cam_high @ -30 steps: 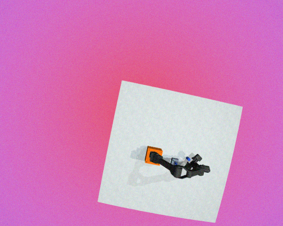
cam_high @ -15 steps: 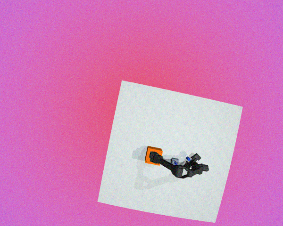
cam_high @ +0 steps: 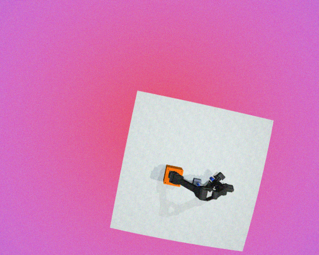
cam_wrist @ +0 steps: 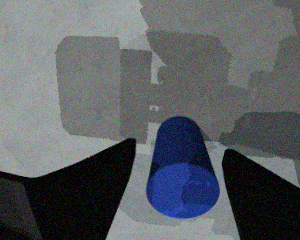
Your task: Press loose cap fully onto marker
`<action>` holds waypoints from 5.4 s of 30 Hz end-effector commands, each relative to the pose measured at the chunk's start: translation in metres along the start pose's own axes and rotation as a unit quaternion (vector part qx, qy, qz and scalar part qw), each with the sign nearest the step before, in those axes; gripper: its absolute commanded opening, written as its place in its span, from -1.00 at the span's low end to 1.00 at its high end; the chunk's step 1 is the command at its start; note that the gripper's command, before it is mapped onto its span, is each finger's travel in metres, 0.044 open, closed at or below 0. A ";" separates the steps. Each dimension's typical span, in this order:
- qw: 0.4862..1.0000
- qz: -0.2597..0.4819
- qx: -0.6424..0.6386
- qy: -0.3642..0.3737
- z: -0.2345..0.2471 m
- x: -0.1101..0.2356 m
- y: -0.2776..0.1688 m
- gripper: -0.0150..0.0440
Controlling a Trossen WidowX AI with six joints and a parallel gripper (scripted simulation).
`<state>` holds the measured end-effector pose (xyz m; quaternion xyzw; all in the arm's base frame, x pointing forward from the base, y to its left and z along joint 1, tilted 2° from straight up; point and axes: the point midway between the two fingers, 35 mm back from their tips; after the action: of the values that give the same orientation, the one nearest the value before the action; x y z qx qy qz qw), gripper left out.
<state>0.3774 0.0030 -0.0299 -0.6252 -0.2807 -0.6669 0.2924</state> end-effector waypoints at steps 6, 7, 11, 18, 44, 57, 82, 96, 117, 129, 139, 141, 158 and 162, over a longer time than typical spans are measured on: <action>1.000 0.000 -0.002 -0.002 0.000 -0.004 0.000 -0.15; 1.000 0.000 -0.002 -0.002 0.000 -0.004 0.000 -0.17; 1.000 0.000 -0.002 -0.002 0.000 -0.004 0.000 -0.26; 1.000 0.000 -0.002 -0.002 0.001 0.012 0.001 -0.49; 1.000 -0.001 -0.002 -0.003 -0.021 0.070 -0.004 -0.49; 1.000 -0.001 -0.001 -0.005 -0.058 0.091 -0.016 -0.49; 1.000 0.001 -0.002 -0.008 -0.123 0.116 -0.052 -0.49; 1.000 0.002 -0.002 -0.008 -0.129 0.109 -0.057 -0.49; 1.000 0.002 -0.002 -0.008 -0.129 0.075 -0.056 -0.49; 1.000 0.002 -0.002 -0.008 -0.130 0.056 -0.057 -0.49; 1.000 0.002 -0.002 -0.008 -0.130 0.055 -0.057 -0.49; 1.000 0.002 -0.002 -0.008 -0.130 0.055 -0.057 -0.49; 1.000 0.003 -0.001 -0.009 -0.130 0.056 -0.058 0.93; 1.000 0.003 -0.001 -0.009 -0.130 0.058 -0.057 1.00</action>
<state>0.2448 -0.0568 0.0173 -0.6320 -0.2807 -0.6611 0.2910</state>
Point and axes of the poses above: the point midway between the two fingers, 35 mm back from their tips, its own x axis back along the fingers, its own z axis across the jaws, y = z × x, and after that the axes turned 7 degrees about -x, right-handed
